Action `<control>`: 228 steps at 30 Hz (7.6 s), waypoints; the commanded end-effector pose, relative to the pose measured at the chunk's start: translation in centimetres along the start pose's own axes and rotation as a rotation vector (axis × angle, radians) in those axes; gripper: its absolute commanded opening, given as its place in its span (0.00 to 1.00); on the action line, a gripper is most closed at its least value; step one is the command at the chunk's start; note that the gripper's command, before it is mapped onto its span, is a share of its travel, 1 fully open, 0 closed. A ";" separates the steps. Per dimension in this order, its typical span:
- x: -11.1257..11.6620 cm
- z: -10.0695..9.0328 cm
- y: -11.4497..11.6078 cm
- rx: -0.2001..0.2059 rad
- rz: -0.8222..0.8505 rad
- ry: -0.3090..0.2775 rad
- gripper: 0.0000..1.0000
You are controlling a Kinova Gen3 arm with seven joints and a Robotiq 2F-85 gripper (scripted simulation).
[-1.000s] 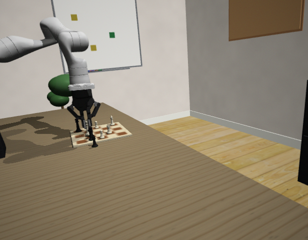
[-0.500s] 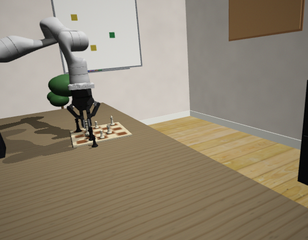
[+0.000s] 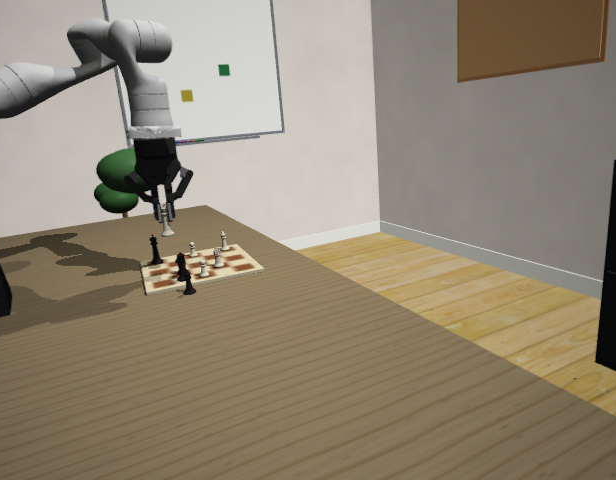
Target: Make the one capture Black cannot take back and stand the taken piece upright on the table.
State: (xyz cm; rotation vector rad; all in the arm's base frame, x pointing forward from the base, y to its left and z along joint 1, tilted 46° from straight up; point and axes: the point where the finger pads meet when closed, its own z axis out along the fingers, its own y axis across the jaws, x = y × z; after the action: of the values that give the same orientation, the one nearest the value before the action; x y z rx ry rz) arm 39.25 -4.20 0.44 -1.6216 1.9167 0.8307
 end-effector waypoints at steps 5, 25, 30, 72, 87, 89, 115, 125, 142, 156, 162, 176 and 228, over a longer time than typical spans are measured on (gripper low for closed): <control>0.0 -2.6 -0.6 0.025 -0.007 0.003 0.00; -0.3 -2.8 2.7 0.023 -0.015 0.001 0.00; -0.3 -2.8 2.7 0.023 -0.015 0.001 0.00; -0.1 6.8 2.6 0.025 -0.014 0.003 0.00; -0.1 6.8 2.6 0.025 -0.014 0.003 0.00; -0.1 6.8 2.6 0.025 -0.014 0.003 0.00; -0.1 6.8 2.6 0.025 -0.014 0.003 0.00; -0.1 7.0 2.6 0.025 -0.014 0.003 0.00; -0.1 7.2 2.6 0.025 -0.014 0.003 0.00; -0.1 7.2 2.6 0.025 -0.014 0.003 0.00; -0.1 7.2 2.6 0.025 -0.014 0.003 0.00; -0.1 7.2 2.6 0.025 -0.014 0.003 0.16; -0.1 -1.8 2.8 0.025 -0.014 0.003 0.41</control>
State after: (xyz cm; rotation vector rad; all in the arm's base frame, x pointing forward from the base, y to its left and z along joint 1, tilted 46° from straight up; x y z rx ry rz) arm 36.46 -4.94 1.99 -1.6220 1.9076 0.8023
